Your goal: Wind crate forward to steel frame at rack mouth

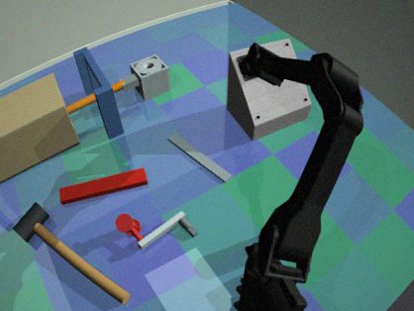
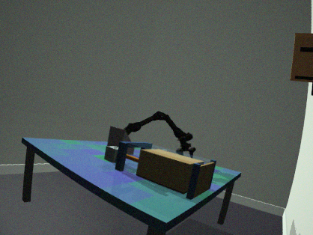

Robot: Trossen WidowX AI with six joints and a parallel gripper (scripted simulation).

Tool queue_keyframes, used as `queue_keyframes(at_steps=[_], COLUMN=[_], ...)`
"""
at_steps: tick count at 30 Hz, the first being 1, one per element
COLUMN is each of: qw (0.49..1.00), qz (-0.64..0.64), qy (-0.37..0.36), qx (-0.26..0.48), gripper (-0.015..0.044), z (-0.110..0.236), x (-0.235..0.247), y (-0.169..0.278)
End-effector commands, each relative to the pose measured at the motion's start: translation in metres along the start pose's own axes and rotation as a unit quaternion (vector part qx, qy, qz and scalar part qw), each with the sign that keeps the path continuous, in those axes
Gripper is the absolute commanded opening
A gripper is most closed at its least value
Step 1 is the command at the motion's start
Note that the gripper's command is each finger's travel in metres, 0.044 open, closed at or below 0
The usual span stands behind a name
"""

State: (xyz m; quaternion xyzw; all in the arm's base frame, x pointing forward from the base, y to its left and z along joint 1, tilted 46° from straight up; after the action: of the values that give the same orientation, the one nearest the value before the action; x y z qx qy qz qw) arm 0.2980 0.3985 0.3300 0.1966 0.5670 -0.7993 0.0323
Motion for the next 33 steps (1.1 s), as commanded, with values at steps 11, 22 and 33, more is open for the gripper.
queue_keyframes(at_steps=[11, 22, 33], qw=[0.916, 0.775, 0.775], qz=[-0.344, -0.576, -0.576], qy=[-0.021, -0.027, -0.027], qx=[0.204, 0.259, 0.258], gripper=[0.0440, 0.0440, 0.0440], z=[0.073, 0.140, 0.099], x=[-0.040, -0.035, -0.023], y=[0.172, 0.246, 0.256])
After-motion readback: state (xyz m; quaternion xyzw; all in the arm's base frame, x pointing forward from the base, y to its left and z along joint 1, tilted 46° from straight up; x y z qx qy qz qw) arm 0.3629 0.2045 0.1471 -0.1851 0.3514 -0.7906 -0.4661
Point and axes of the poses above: the point midway between the two fingers, 35 mm back from their tips, its own z axis back along the fingers, its own x axis across the jaws, y = z × x, the point moved 4 cm from there along z, back along the fingers, and after that the axes turned 12 degrees about z, right-handed, at the moved point
